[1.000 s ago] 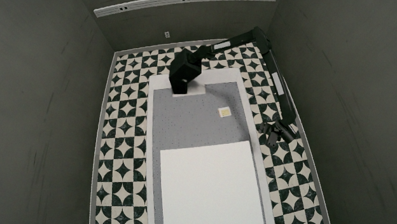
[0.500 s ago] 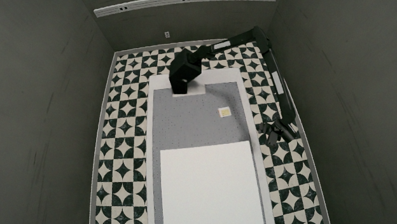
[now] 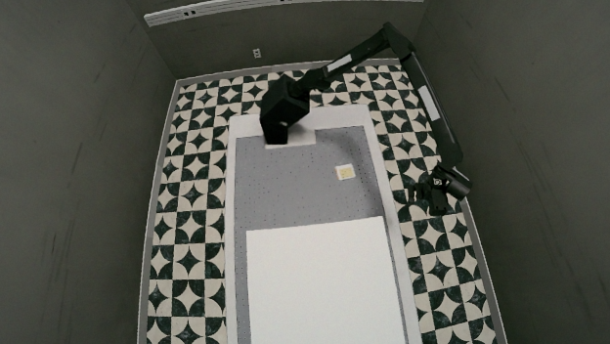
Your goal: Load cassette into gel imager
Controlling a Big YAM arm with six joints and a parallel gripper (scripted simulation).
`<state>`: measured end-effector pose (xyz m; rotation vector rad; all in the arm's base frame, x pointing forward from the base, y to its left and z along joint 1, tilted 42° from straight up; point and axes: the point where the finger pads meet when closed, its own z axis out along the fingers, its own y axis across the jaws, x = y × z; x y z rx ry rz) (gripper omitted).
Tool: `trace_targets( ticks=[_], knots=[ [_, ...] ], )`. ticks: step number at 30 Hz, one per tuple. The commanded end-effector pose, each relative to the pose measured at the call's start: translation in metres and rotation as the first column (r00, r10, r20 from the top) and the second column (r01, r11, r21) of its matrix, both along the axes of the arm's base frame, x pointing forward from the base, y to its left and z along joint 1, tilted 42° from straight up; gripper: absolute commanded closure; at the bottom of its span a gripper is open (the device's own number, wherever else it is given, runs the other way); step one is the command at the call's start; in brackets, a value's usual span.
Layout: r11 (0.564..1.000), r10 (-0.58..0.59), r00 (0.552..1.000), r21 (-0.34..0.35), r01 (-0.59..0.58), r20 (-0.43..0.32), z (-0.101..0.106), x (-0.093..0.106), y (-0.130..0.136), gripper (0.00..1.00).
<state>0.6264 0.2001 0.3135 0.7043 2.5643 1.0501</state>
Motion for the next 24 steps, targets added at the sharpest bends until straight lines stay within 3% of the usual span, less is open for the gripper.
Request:
trace_targets(
  ticks=[1, 2, 13, 15, 16, 19, 22, 24],
  knots=[
    [0.998, 0.039, 0.994, -0.044, -0.035, 0.104, 0.003, -0.001, -0.007, 0.00],
    [0.998, 0.024, 0.991, -0.058, -0.017, 0.134, 0.007, 0.002, -0.021, 0.00],
    [0.976, 0.064, 0.904, -0.217, 0.032, 0.423, 0.045, -0.003, -0.060, 0.00],
    [0.976, 0.064, 0.904, -0.217, 0.032, 0.423, 0.045, -0.003, -0.060, 0.00],
    [0.972, 0.095, 0.889, -0.233, 0.013, 0.447, 0.048, -0.008, -0.046, 0.00],
    [0.957, 0.085, 0.852, -0.279, 0.074, 0.517, 0.058, -0.007, -0.074, 0.00],
    [0.940, 0.104, 0.808, -0.322, 0.111, 0.580, 0.069, -0.011, -0.084, 0.00],
    [0.942, 0.107, 0.807, -0.320, 0.105, 0.580, 0.075, -0.013, -0.090, 0.00]
  ],
)
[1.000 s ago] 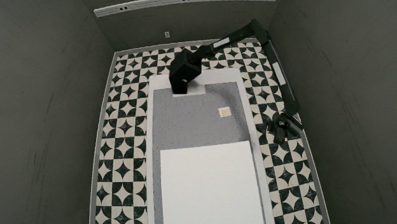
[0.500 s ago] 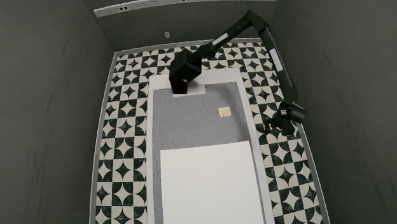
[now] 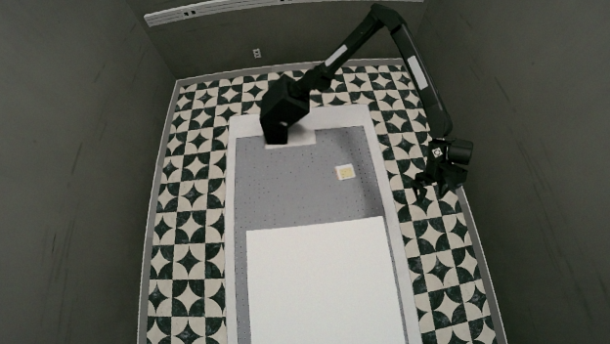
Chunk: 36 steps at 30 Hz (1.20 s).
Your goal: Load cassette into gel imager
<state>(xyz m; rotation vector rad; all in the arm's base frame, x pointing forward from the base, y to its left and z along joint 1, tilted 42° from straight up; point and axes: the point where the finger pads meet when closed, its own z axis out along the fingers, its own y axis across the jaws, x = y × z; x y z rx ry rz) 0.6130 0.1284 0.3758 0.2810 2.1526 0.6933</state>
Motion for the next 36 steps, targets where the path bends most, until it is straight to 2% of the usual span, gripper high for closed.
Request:
trace_targets(
  ticks=[1, 4, 8, 9, 13, 14, 18, 21, 23, 25, 26, 27, 28, 32, 36],
  knots=[
    [0.998, -0.001, 0.995, -0.063, 0.007, 0.096, 0.016, -0.001, -0.023, 0.00],
    [0.993, -0.012, 0.984, -0.117, 0.033, 0.176, 0.026, -0.006, -0.032, 0.00],
    [0.992, -0.008, 0.982, -0.123, 0.031, 0.187, 0.033, -0.009, -0.038, 0.00],
    [0.989, 0.002, 0.977, -0.144, 0.029, 0.213, 0.036, -0.013, -0.030, 0.00],
    [0.975, -0.027, 0.954, -0.202, 0.090, 0.298, 0.049, -0.019, -0.055, 0.00],
    [0.976, -0.021, 0.954, -0.200, 0.084, 0.298, 0.052, -0.021, -0.057, 0.00],
    [0.952, -0.036, 0.918, -0.267, 0.152, 0.394, 0.065, -0.030, -0.071, 0.00],
    [0.951, -0.031, 0.915, -0.271, 0.151, 0.401, 0.074, -0.037, -0.079, 0.00],
    [0.934, -0.041, 0.894, -0.302, 0.193, 0.446, 0.080, -0.042, -0.086, 0.00],
    [0.934, -0.041, 0.894, -0.302, 0.193, 0.446, 0.080, -0.042, -0.086, 0.00],
    [0.931, -0.017, 0.884, -0.315, 0.185, 0.468, 0.083, -0.046, -0.073, 0.00],
    [0.922, -0.020, 0.872, -0.328, 0.206, 0.490, 0.086, -0.049, -0.076, 0.00],
    [0.913, -0.044, 0.867, -0.332, 0.236, 0.496, 0.089, -0.050, -0.095, 0.00],
    [0.871, -0.044, 0.816, -0.378, 0.313, 0.576, 0.100, -0.062, -0.103, 0.00],
    [0.869, -0.042, 0.813, -0.381, 0.317, 0.580, 0.111, -0.074, -0.116, 0.00]
  ],
)
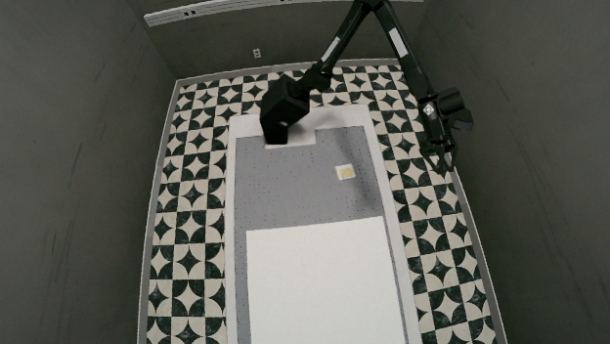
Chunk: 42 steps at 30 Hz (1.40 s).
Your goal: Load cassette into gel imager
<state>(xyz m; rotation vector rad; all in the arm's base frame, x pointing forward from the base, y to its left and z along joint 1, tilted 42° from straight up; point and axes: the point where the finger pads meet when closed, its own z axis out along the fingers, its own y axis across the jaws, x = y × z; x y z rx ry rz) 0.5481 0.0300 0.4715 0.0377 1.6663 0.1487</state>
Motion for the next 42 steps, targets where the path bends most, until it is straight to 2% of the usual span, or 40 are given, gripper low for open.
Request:
trace_targets(
  ticks=[1, 4, 6, 7, 8, 9, 11, 12, 13, 14, 15, 20, 21, 23, 24, 27, 29, 30, 31, 37, 40, 41, 42],
  knots=[
    [0.997, -0.040, 0.997, -0.063, 0.044, 0.068, 0.017, -0.012, -0.021, 0.00],
    [0.989, -0.071, 0.988, -0.116, 0.087, 0.137, 0.025, -0.023, -0.024, 0.00],
    [0.989, -0.071, 0.988, -0.116, 0.087, 0.137, 0.025, -0.023, -0.024, 0.00],
    [0.990, -0.065, 0.997, -0.126, 0.070, 0.043, -0.003, -0.011, -0.029, 0.00],
    [0.990, -0.056, 0.998, -0.128, 0.060, 0.030, 0.004, -0.010, -0.030, 0.00],
    [0.990, -0.047, 0.998, -0.129, 0.051, 0.034, 0.021, -0.009, -0.031, 0.00],
    [0.991, -0.030, 0.999, -0.134, 0.027, -0.024, 0.011, -0.007, -0.033, 0.00],
    [0.991, -0.030, 0.999, -0.134, 0.027, -0.024, 0.006, -0.006, -0.034, 0.00],
    [0.991, -0.030, 0.996, -0.134, 0.019, -0.079, -0.032, -0.007, -0.035, 0.00],
    [0.991, -0.030, 0.996, -0.134, 0.019, -0.079, -0.037, -0.007, -0.036, 0.00],
    [0.991, -0.030, 0.998, -0.134, 0.023, -0.048, -0.035, -0.005, -0.037, 0.00],
    [0.991, -0.031, 0.998, -0.134, 0.024, -0.048, -0.055, -0.002, -0.042, 0.00],
    [0.991, -0.020, 0.994, -0.131, 0.006, -0.111, -0.067, -0.002, -0.042, 0.00],
    [0.991, -0.020, 0.994, -0.131, 0.006, -0.111, -0.067, -0.002, -0.042, 0.00],
    [0.991, -0.011, 0.996, -0.130, -0.001, -0.089, -0.039, 0.003, -0.042, 0.00],
    [0.992, 0.018, 0.983, -0.121, -0.040, -0.182, -0.054, 0.006, -0.043, 0.00],
    [0.992, 0.018, 0.983, -0.121, -0.040, -0.182, -0.064, 0.008, -0.043, 0.00],
    [0.991, 0.032, 0.972, -0.115, -0.061, -0.234, -0.102, 0.003, -0.035, 0.00],
    [0.991, 0.037, 0.978, -0.119, -0.063, -0.205, -0.100, 0.006, -0.032, 0.00],
    [0.991, 0.029, 0.978, -0.119, -0.054, -0.205, -0.129, 0.010, -0.038, 0.00],
    [0.991, 0.028, 0.978, -0.119, -0.053, -0.205, -0.130, 0.010, -0.038, 0.00],
    [0.992, 0.028, 0.976, -0.114, -0.053, -0.215, -0.111, 0.016, -0.045, 0.00],
    [0.992, 0.038, 0.969, -0.106, -0.066, -0.245, -0.115, 0.016, -0.045, 0.00]
  ],
)
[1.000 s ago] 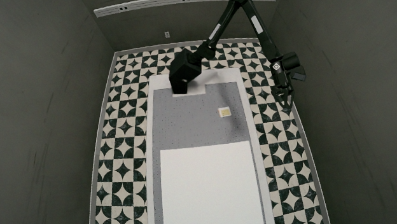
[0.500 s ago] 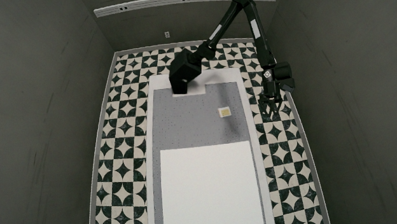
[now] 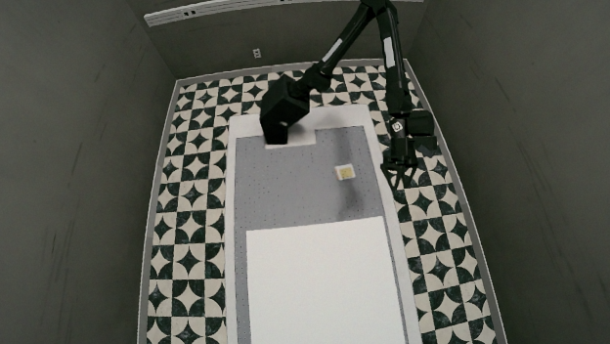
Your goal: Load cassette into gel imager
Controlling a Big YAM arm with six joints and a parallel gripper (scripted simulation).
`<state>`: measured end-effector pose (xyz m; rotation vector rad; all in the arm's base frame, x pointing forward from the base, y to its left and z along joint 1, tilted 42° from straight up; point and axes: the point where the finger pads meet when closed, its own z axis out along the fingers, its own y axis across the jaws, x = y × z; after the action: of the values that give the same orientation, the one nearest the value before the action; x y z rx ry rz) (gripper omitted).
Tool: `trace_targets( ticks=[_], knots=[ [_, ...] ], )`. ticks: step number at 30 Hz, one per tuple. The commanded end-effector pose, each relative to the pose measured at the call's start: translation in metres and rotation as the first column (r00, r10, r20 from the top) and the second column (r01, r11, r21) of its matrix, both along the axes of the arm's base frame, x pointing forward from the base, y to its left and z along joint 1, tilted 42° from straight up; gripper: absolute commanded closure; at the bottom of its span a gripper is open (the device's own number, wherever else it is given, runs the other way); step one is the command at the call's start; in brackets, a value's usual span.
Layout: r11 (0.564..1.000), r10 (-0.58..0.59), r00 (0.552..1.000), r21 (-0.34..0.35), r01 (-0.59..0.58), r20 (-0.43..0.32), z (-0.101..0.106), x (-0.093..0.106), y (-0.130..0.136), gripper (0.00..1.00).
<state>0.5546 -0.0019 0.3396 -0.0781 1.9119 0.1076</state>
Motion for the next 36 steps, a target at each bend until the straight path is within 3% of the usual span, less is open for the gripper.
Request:
trace_targets(
  ticks=[1, 3, 5, 6, 7, 12, 15, 17, 21, 23, 24, 29, 32, 33, 36],
  knots=[
    [1.000, 0.001, 0.999, -0.005, -0.001, -0.037, 0.011, 0.010, -0.014, 0.00],
    [1.000, 0.019, 0.995, 0.006, -0.019, -0.098, 0.001, 0.010, -0.014, 0.00],
    [1.000, 0.019, 0.995, 0.006, -0.019, -0.098, -0.009, 0.011, -0.015, 0.00],
    [0.999, 0.033, 0.988, 0.012, -0.032, -0.149, -0.045, 0.001, -0.006, 0.00],
    [0.999, 0.043, 0.992, 0.008, -0.043, -0.120, -0.043, 0.004, 0.000, 0.00],
    [0.999, 0.035, 0.992, 0.008, -0.034, -0.120, -0.068, 0.004, -0.006, 0.00],
    [0.999, 0.034, 0.992, 0.008, -0.033, -0.120, -0.071, 0.004, -0.006, 0.00],
    [0.999, 0.038, 0.986, 0.026, -0.035, -0.161, -0.059, 0.012, -0.016, 0.00],
    [0.997, 0.068, 0.966, 0.056, -0.056, -0.248, -0.079, 0.009, -0.017, 0.00],
    [0.996, 0.082, 0.952, 0.064, -0.066, -0.296, -0.117, -0.005, -0.008, 0.00],
    [0.995, 0.092, 0.959, 0.059, -0.079, -0.268, -0.116, -0.002, -0.002, 0.00],
    [0.996, 0.084, 0.960, 0.059, -0.070, -0.268, -0.141, -0.005, -0.007, 0.00],
    [0.996, 0.084, 0.960, 0.059, -0.070, -0.268, -0.141, -0.005, -0.007, 0.00],
    [0.996, 0.078, 0.957, 0.070, -0.061, -0.280, -0.127, 0.003, -0.018, 0.00],
    [0.991, 0.111, 0.926, 0.112, -0.075, -0.361, -0.141, 0.000, -0.018, 0.00]
  ],
)
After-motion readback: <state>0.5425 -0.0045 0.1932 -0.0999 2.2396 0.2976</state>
